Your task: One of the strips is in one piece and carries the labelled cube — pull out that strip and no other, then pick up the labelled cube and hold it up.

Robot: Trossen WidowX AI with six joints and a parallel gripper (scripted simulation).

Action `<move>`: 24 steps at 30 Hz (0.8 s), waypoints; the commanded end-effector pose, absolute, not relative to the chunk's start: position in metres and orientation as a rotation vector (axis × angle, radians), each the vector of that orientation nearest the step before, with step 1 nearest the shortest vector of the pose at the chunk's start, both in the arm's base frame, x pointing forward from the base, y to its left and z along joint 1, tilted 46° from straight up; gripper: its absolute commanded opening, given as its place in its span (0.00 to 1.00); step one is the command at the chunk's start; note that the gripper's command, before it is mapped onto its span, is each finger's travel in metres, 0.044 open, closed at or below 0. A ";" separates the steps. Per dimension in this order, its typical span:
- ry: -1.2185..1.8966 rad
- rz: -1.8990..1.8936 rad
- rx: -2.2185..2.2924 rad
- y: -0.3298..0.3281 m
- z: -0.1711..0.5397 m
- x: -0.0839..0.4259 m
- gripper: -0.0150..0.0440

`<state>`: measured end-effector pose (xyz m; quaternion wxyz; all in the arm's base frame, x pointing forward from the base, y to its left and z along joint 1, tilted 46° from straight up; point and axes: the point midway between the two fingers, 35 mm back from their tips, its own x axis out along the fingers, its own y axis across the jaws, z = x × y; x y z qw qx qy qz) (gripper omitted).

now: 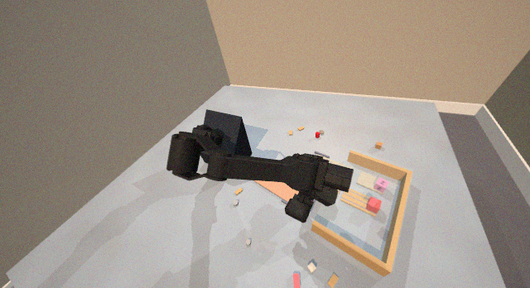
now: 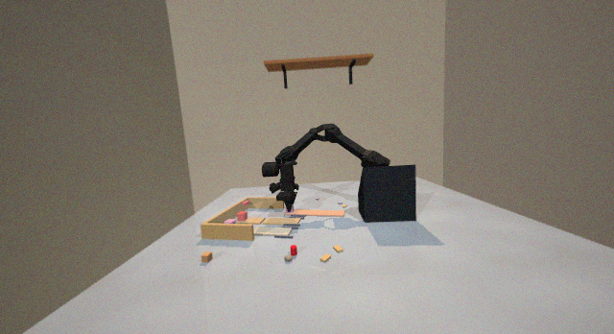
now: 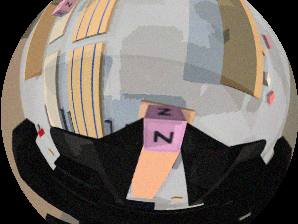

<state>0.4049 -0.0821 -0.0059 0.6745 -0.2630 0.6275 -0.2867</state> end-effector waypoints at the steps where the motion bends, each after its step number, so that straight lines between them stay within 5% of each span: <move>1: 1.410 -0.644 -0.592 -0.081 -0.006 0.405 0.43; 6: 1.410 -0.643 -0.592 -0.079 -0.004 0.403 0.25; 24: 1.413 -0.640 -0.599 -0.047 0.015 0.342 0.25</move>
